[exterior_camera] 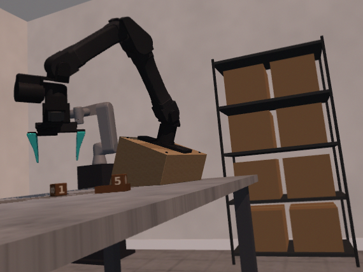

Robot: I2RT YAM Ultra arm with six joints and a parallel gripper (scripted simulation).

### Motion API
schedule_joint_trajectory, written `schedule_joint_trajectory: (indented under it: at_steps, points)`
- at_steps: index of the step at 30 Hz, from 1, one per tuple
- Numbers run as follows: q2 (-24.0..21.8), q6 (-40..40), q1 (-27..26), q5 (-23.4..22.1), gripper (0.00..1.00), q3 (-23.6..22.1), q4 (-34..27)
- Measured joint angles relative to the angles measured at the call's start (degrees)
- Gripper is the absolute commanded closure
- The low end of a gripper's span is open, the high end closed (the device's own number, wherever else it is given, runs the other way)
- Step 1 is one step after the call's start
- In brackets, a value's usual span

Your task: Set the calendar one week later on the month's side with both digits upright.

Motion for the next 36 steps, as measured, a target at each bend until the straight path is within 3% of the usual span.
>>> schedule_joint_trajectory:
  at_steps: [10,19,20,36]
  points:
    - [-0.02,-19.34,-0.09,0.02,0.0,0.0,0.0]
    - [-0.02,-26.91,-0.11,0.02,0.0,0.0,0.0]
    - [-0.02,-27.26,-0.11,0.02,0.53,0.0,0.0]
    - [-0.02,-28.61,-0.11,0.02,0.53,0.0,0.02]
